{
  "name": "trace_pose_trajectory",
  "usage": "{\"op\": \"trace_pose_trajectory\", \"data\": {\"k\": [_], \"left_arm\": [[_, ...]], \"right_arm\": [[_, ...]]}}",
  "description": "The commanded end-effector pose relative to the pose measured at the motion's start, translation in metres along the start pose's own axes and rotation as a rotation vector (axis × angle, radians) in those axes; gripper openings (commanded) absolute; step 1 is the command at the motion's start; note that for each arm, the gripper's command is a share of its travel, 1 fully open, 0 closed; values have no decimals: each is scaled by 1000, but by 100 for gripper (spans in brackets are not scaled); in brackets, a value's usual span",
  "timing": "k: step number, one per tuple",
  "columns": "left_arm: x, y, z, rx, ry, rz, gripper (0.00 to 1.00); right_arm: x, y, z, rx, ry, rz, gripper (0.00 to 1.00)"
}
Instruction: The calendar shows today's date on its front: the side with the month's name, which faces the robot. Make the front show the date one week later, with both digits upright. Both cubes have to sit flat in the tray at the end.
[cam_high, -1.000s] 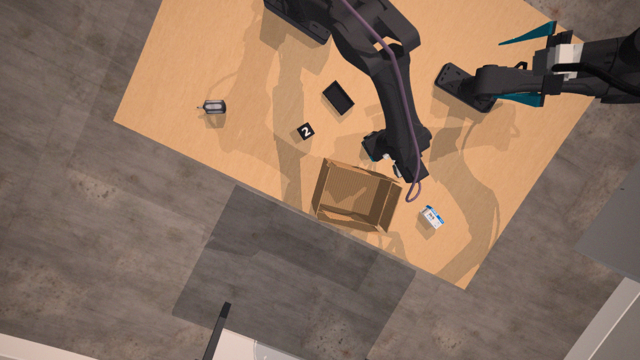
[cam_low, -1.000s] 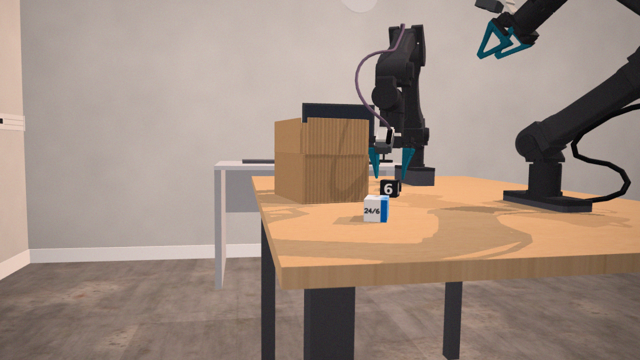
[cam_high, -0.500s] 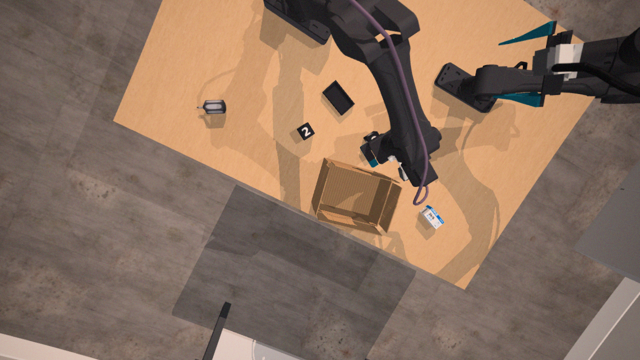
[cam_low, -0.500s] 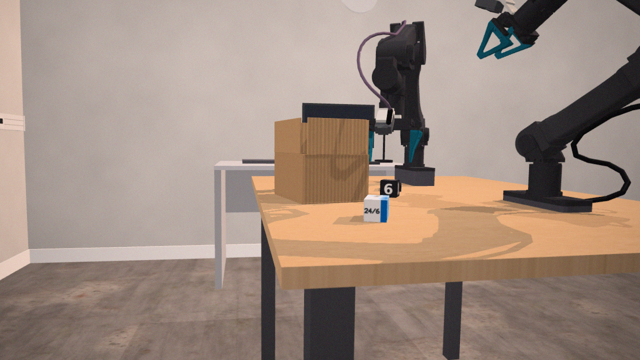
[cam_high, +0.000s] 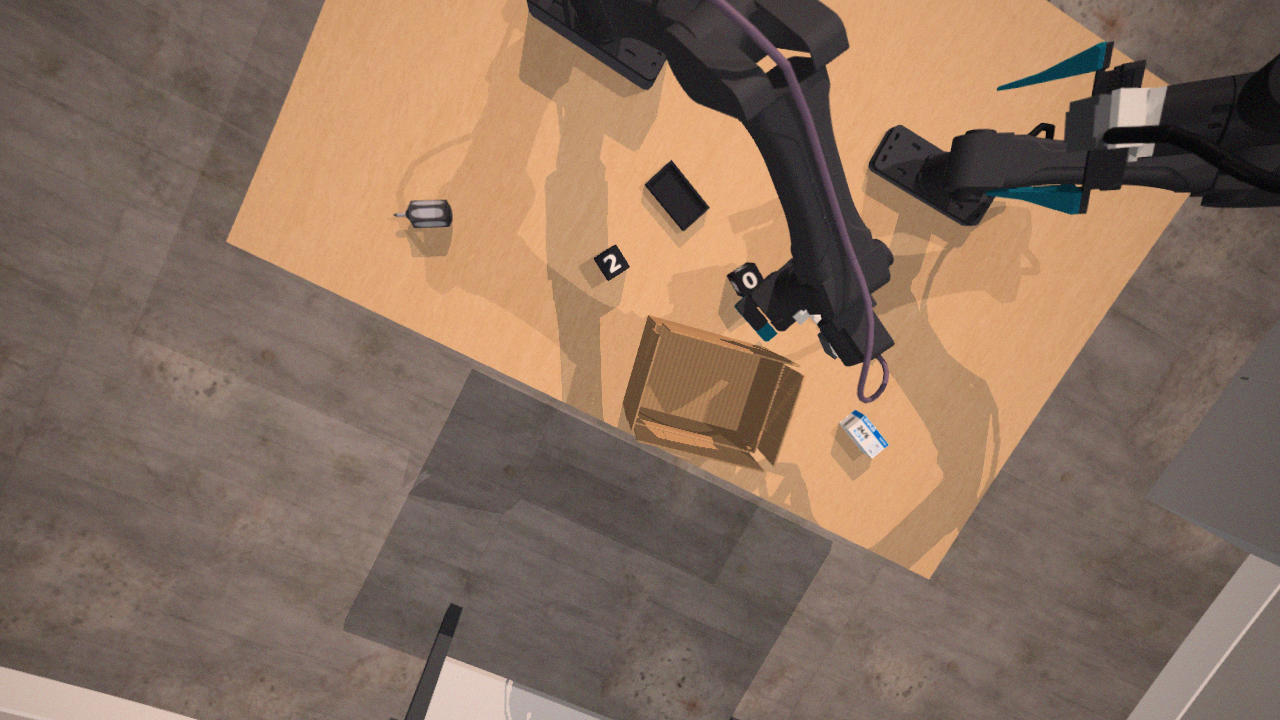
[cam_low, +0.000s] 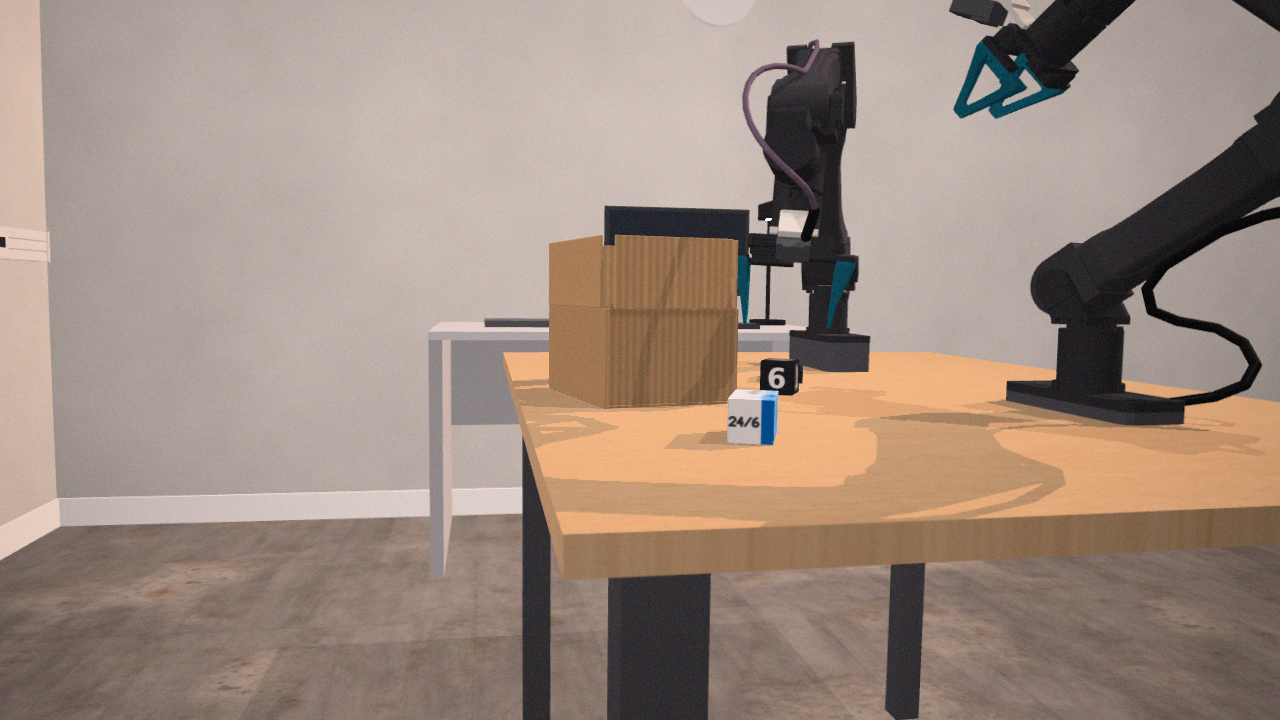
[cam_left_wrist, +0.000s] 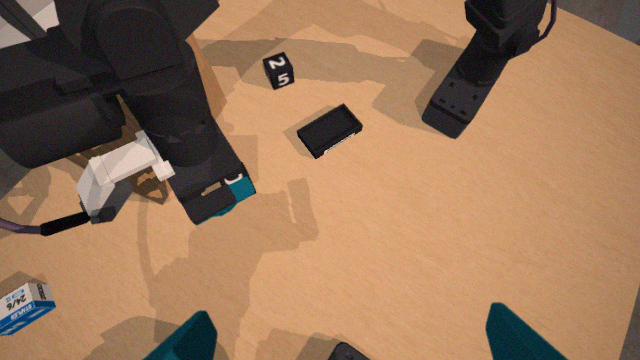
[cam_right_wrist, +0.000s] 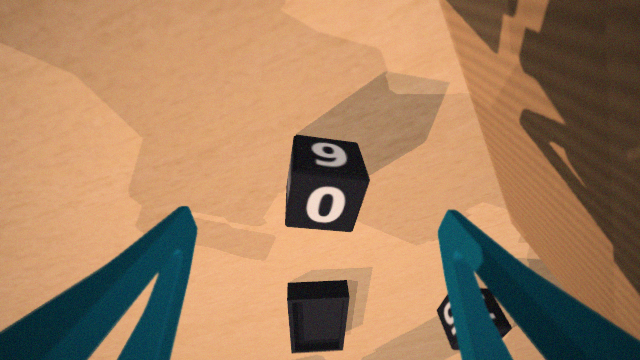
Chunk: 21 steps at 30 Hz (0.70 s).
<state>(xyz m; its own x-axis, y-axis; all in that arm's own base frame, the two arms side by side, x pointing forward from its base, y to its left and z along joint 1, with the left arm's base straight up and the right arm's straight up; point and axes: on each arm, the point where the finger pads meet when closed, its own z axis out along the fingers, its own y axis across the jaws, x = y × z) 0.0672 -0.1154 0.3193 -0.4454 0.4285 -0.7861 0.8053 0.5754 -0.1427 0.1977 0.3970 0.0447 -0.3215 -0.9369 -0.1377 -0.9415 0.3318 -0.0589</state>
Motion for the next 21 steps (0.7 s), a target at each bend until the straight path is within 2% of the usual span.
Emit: {"op": "trace_pose_trajectory", "data": {"k": [1,3,5,8,21], "left_arm": [[-2,1,-10,9,-23,-1,100],[-2,1,-10,9,-23,-1,100],[-2,1,-10,9,-23,-1,100],[-2,1,-10,9,-23,-1,100],[-2,1,-10,9,-23,-1,100]], "right_arm": [[-27,8,-6,15,-184,-125,100],[-31,8,-3,24,-242,-170,100],[-31,8,-3,24,-242,-170,100],[-37,12,0,49,-345,-259,100],[-20,25,8,152,-575,-496,100]]}}
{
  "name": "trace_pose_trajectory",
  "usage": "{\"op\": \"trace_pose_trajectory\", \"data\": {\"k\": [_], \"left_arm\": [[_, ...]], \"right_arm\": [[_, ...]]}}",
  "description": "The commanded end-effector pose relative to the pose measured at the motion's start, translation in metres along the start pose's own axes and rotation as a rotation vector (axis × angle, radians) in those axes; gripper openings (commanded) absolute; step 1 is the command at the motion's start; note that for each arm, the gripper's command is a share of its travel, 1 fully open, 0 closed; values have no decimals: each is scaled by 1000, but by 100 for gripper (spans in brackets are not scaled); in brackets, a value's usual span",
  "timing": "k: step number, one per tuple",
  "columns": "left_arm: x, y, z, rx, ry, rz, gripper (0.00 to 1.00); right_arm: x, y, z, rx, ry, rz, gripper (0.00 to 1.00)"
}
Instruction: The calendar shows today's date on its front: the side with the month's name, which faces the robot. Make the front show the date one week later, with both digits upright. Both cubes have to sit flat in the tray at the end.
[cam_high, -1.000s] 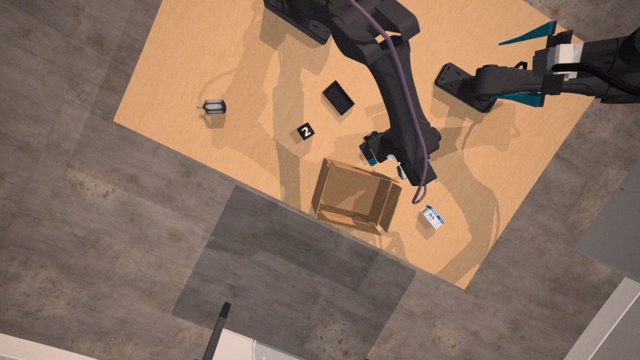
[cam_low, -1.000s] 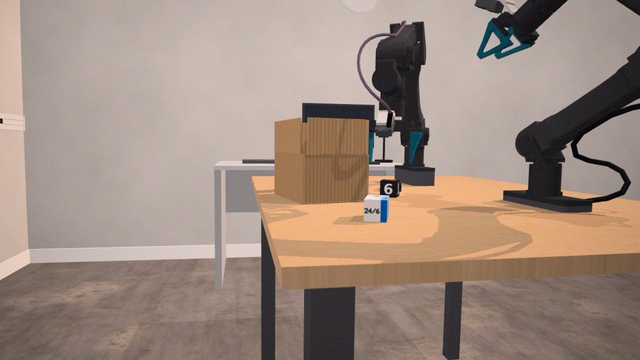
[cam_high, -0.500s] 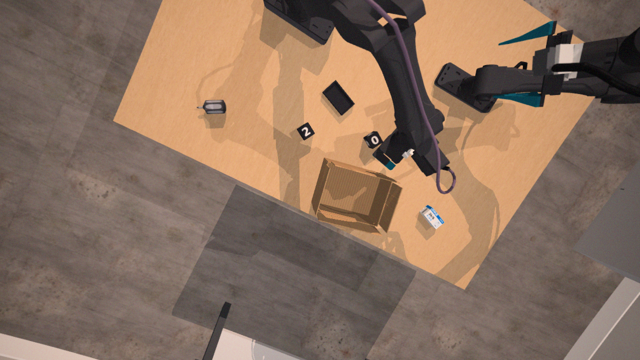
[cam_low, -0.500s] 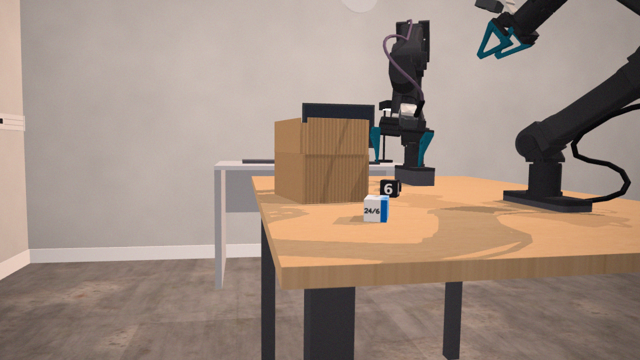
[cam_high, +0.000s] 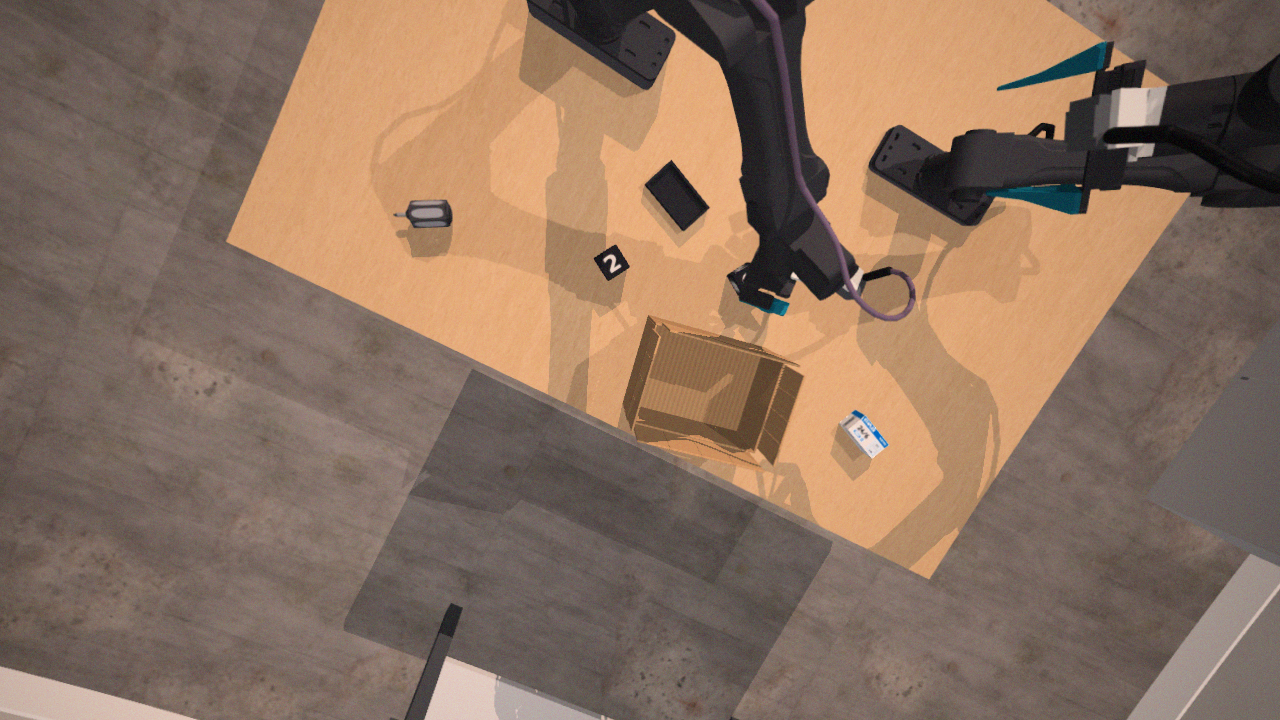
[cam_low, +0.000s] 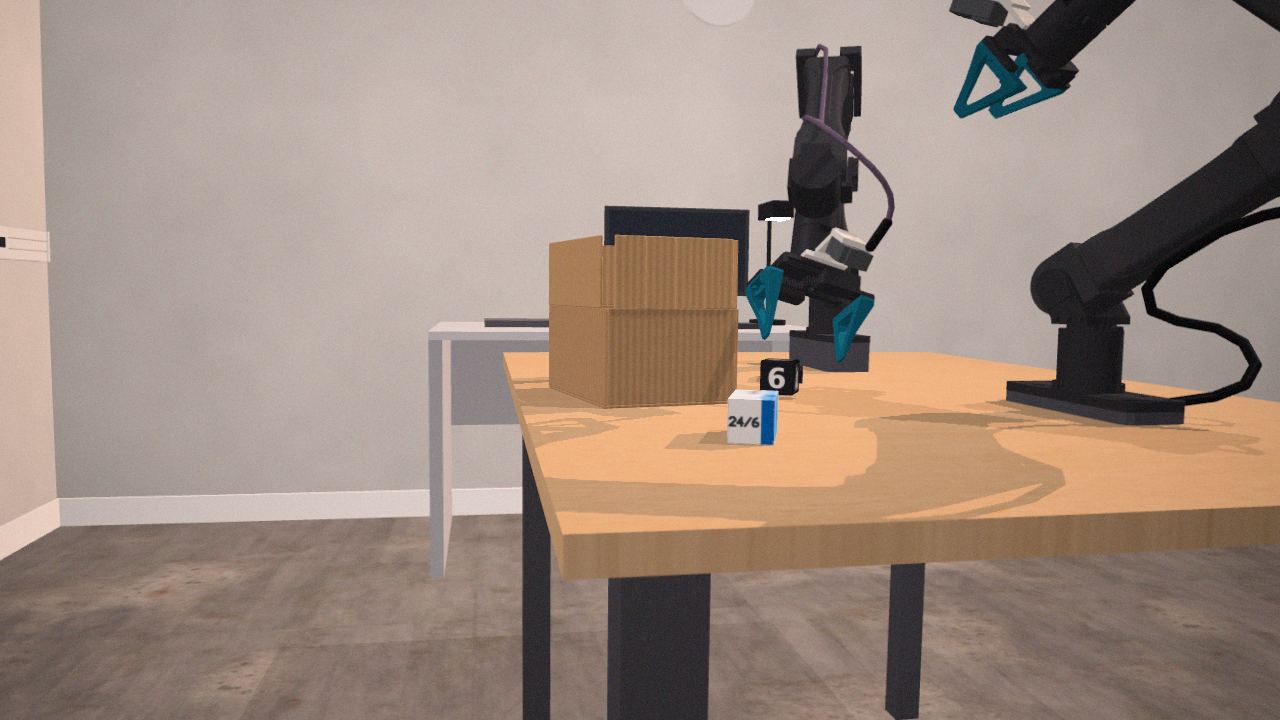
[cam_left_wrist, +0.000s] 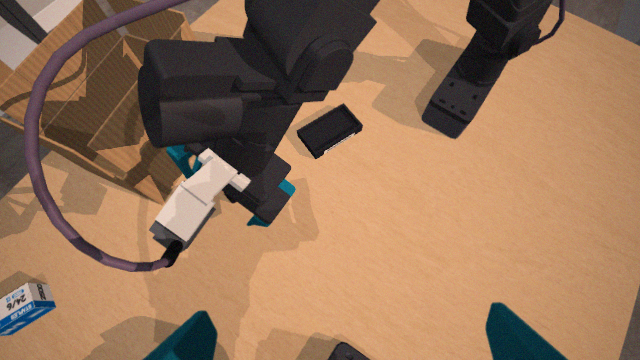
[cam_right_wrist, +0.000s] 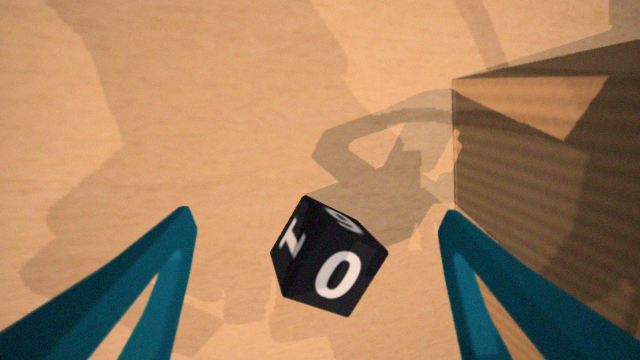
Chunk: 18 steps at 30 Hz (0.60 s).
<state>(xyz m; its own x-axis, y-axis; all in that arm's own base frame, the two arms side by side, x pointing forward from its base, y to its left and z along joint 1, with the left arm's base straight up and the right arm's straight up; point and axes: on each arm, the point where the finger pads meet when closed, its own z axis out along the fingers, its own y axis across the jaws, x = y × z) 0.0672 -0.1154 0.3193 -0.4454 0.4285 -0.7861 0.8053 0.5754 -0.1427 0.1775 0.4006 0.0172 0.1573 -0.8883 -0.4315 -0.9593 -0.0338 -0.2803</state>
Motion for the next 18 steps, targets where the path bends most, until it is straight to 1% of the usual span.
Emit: {"op": "trace_pose_trajectory", "data": {"k": [1,5,10,16,18], "left_arm": [[-2,1,-10,9,-23,-1,100],[-2,1,-10,9,-23,-1,100],[-2,1,-10,9,-23,-1,100],[-2,1,-10,9,-23,-1,100],[-2,1,-10,9,-23,-1,100]], "right_arm": [[-30,-11,-6,72,-178,-79,100],[-28,-5,-13,136,-268,-179,100],[-15,3,-26,221,-354,-289,100],[5,14,-44,317,-423,-402,100],[5,14,-44,317,-423,-402,100]]}}
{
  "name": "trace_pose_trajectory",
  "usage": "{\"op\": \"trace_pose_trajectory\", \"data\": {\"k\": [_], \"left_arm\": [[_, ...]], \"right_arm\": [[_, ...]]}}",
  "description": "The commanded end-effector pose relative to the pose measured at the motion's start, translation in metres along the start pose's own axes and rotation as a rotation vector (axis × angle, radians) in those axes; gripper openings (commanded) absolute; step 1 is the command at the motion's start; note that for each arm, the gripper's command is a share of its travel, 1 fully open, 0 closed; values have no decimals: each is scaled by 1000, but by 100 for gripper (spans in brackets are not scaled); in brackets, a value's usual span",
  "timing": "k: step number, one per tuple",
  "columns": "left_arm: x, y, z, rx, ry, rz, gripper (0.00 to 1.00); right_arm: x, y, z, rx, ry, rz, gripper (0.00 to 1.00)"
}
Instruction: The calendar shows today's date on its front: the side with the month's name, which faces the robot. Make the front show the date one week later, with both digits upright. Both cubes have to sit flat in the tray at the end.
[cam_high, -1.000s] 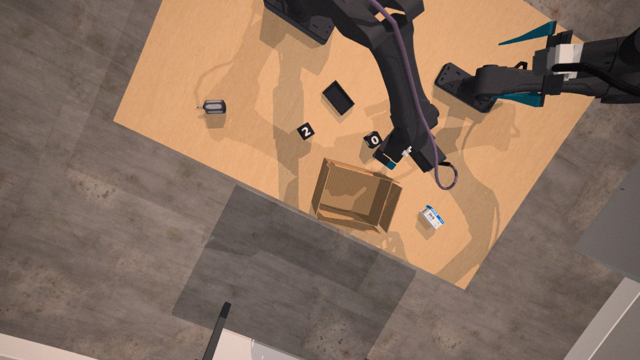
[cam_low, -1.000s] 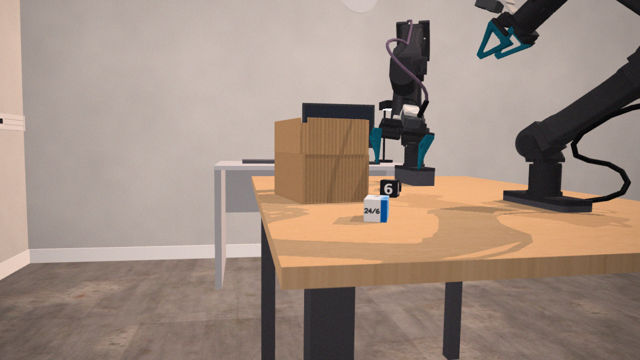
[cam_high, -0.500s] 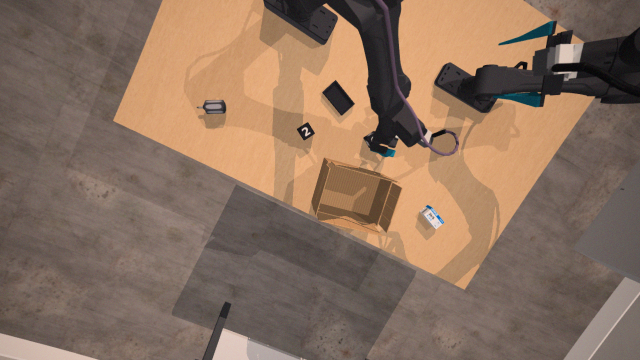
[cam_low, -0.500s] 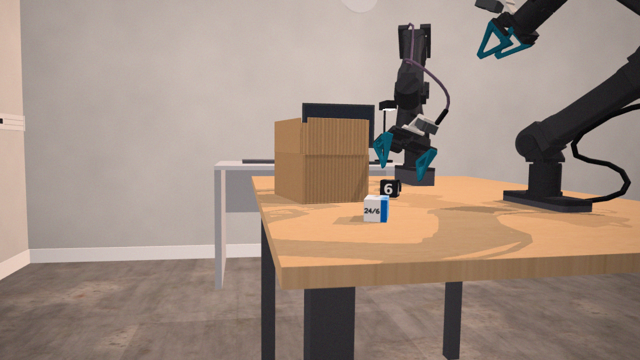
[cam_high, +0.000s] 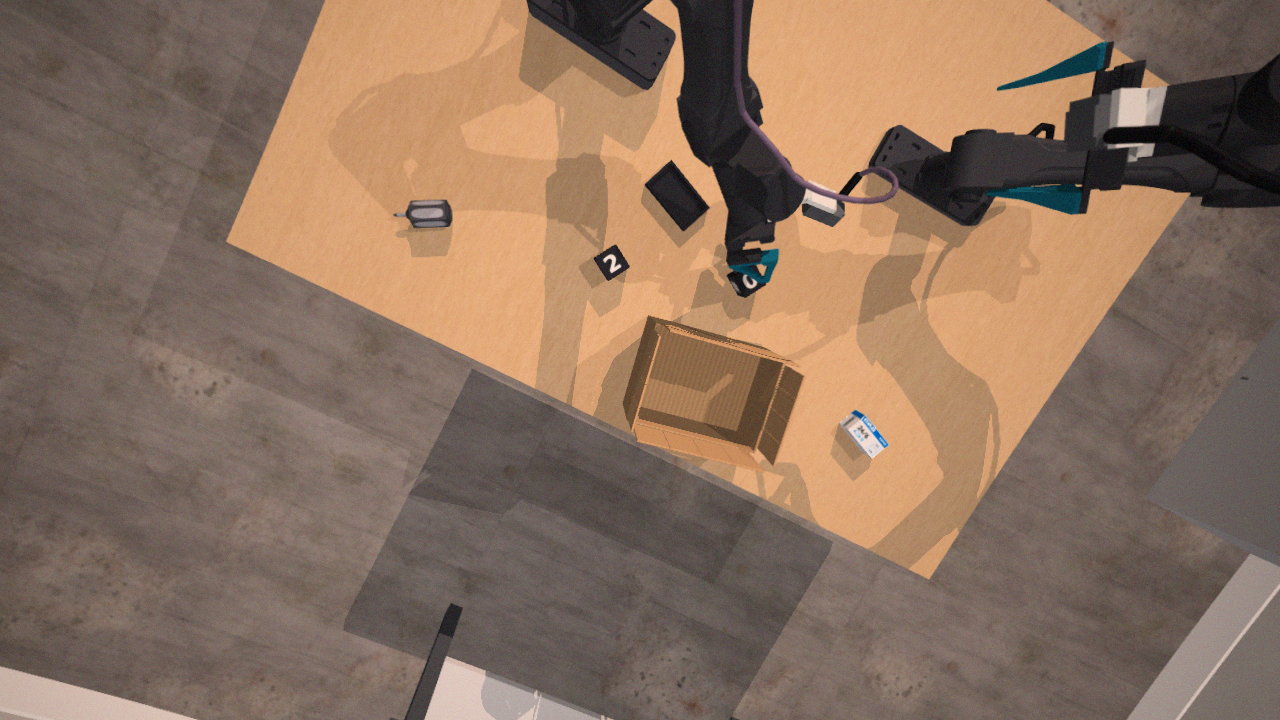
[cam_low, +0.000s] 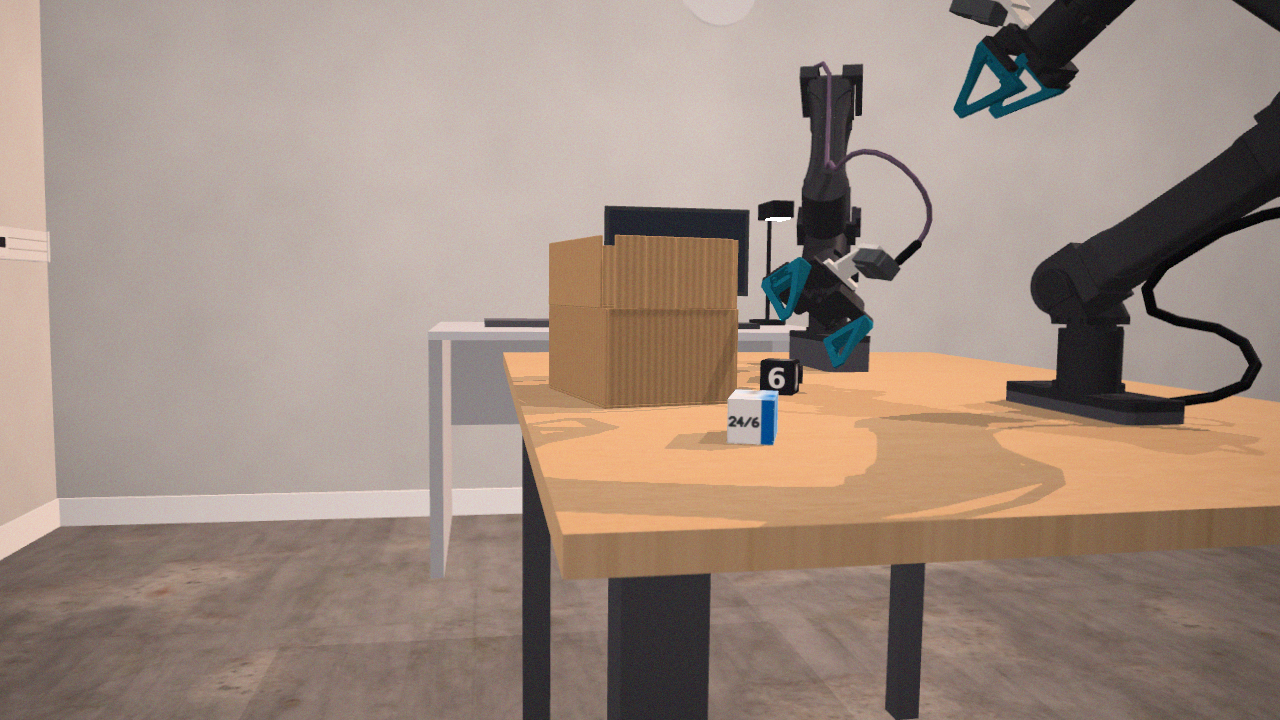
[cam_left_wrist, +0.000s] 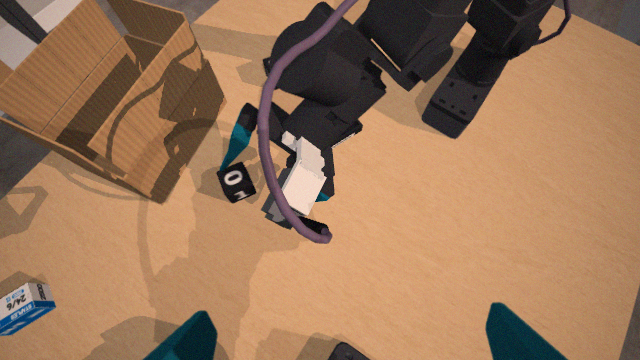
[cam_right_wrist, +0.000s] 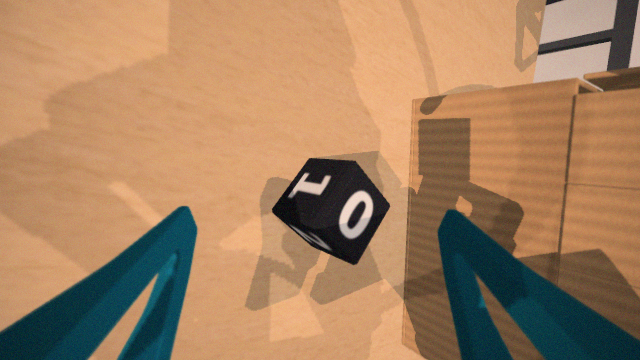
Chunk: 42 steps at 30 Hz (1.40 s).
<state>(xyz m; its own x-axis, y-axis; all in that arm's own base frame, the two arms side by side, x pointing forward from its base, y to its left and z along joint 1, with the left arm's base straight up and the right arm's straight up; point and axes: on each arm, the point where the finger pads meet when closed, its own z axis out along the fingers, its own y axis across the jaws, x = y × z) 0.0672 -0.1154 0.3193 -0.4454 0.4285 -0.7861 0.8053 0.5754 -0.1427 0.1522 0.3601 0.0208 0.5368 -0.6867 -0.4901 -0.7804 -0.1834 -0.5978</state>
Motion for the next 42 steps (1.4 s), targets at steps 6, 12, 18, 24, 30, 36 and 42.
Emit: {"op": "trace_pose_trajectory", "data": {"k": [6,12,18,24,30,36,42], "left_arm": [[-2,1,-10,9,-23,-1,100],[-2,1,-10,9,-23,-1,100],[-2,1,-10,9,-23,-1,100],[-2,1,-10,9,-23,-1,100],[-2,1,-10,9,-23,-1,100],[-2,1,-10,9,-23,-1,100],[2,2,-14,1,-9,-2,100]], "right_arm": [[-8,-2,-30,165,-161,-150,100],[2,13,-40,150,-154,-163,100],[3,13,-40,147,-152,-161,100],[3,13,-40,147,-152,-161,100],[3,11,-38,150,-150,-159,100],[3,11,-38,150,-150,-159,100],[10,23,-27,63,-106,-66,100]]}}
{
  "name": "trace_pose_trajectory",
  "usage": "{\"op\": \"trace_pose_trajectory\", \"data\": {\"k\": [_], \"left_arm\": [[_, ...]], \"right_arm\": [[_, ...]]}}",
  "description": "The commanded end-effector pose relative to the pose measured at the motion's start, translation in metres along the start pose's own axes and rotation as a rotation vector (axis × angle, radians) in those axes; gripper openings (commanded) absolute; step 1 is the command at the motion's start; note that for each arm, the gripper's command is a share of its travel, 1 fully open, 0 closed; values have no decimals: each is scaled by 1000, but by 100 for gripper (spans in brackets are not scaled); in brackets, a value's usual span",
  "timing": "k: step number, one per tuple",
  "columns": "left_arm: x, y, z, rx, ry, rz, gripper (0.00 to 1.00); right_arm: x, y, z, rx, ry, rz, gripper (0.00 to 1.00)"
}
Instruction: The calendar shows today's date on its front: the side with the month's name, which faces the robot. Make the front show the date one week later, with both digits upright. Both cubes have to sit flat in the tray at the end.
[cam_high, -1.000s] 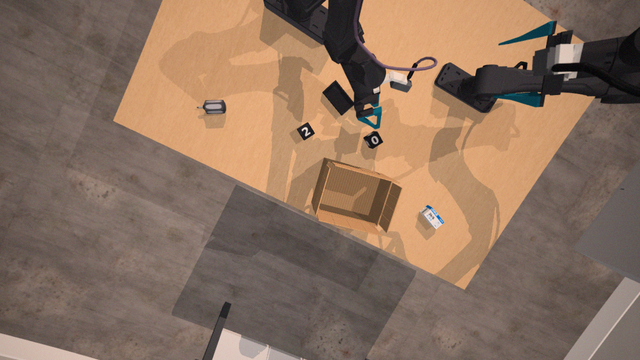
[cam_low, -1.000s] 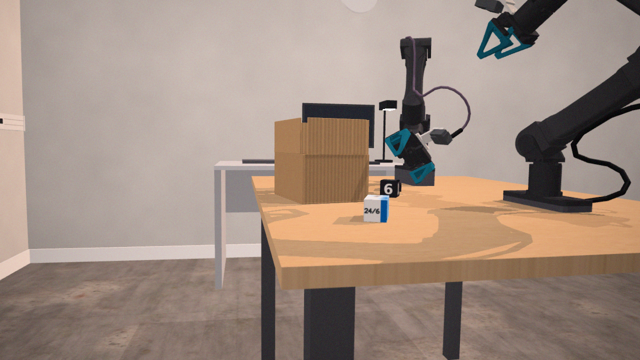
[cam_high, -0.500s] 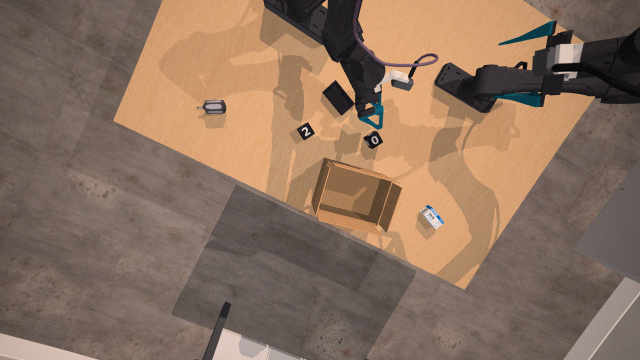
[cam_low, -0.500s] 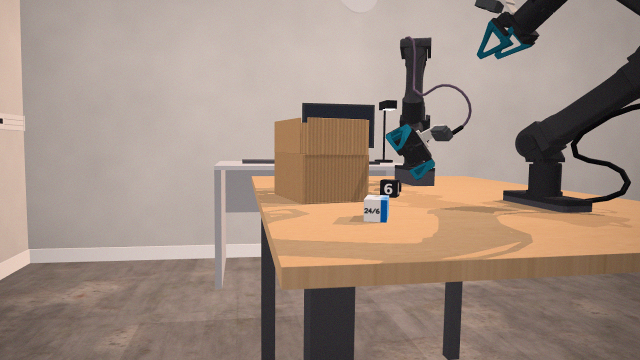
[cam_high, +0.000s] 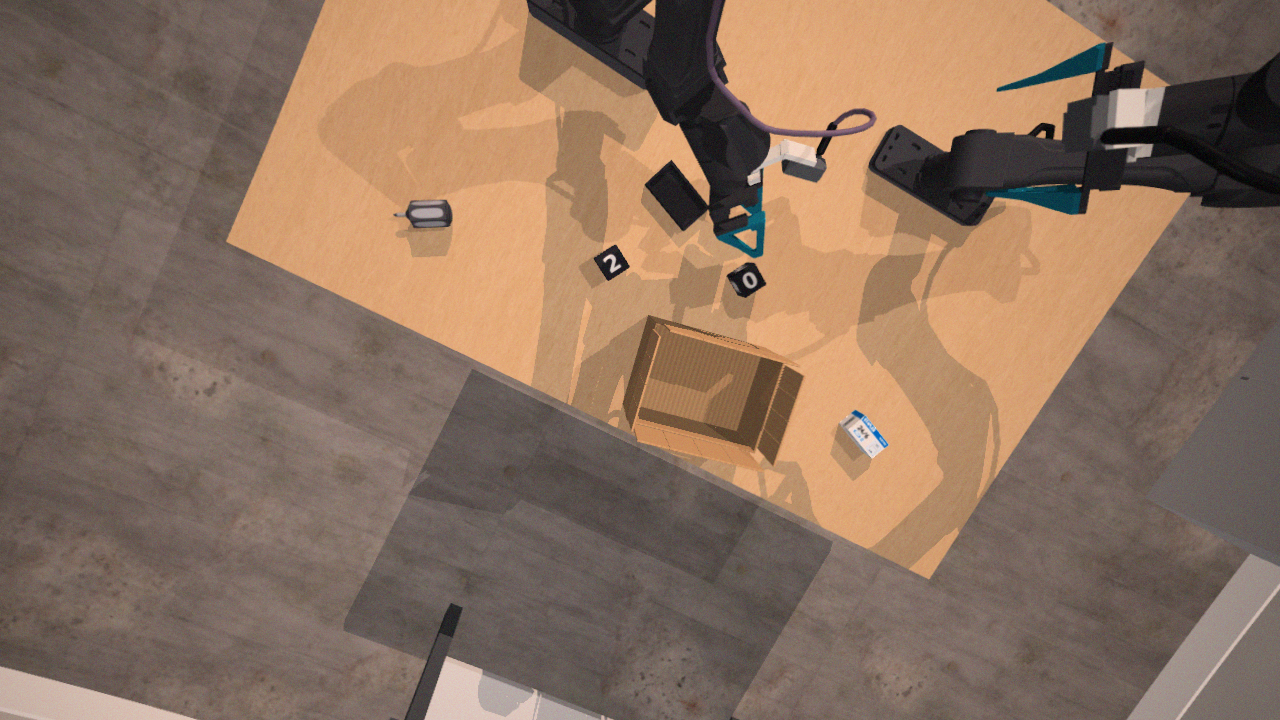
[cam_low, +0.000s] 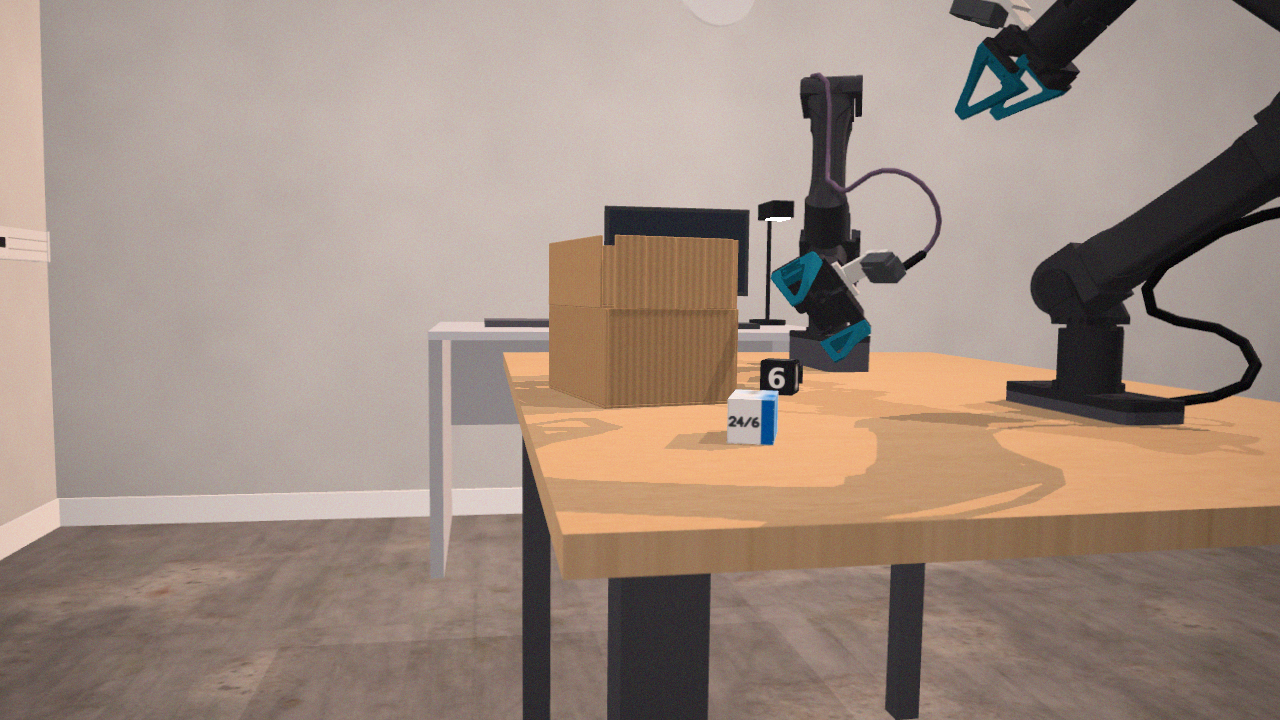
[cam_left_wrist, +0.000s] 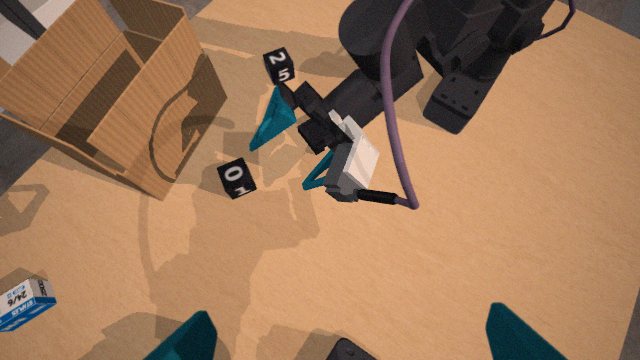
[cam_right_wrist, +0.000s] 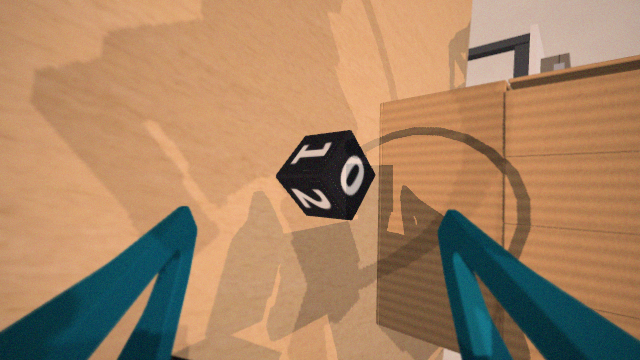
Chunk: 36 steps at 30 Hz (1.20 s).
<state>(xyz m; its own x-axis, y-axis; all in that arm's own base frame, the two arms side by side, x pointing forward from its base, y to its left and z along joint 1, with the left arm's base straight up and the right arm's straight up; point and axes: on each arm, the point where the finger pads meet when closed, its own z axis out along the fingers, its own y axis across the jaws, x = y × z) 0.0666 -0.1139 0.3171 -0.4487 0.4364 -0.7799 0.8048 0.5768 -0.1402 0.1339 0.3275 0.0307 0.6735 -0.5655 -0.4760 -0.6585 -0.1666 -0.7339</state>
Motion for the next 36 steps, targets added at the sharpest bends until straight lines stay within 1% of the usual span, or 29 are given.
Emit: {"op": "trace_pose_trajectory", "data": {"k": [1,4,7,9,10,14,19,24,26,36], "left_arm": [[1,4,-15,-12,-15,-13,100],[1,10,-21,-53,-16,-43,100],[-2,18,-29,-117,-32,-93,100],[-2,18,-29,-117,-32,-93,100],[-3,20,-30,-136,-28,-107,100],[-6,27,-38,-203,-44,-167,100],[-7,33,-45,-258,-60,-210,100],[-8,36,-50,-297,-70,-240,100],[-8,36,-50,-297,-70,-240,100],[-10,40,-57,-348,-91,-277,100]], "right_arm": [[4,13,10,-92,44,112,100],[3,12,24,-143,91,225,100],[-5,1,41,-172,128,338,100],[-5,1,41,-172,128,338,100],[-6,-1,45,-185,146,378,100],[-17,-18,63,-210,196,512,100],[-25,-36,77,-228,252,647,100],[-33,-50,86,-244,313,771,100],[-33,-50,86,-244,313,771,100],[-47,-75,90,-271,502,1067,100]]}}
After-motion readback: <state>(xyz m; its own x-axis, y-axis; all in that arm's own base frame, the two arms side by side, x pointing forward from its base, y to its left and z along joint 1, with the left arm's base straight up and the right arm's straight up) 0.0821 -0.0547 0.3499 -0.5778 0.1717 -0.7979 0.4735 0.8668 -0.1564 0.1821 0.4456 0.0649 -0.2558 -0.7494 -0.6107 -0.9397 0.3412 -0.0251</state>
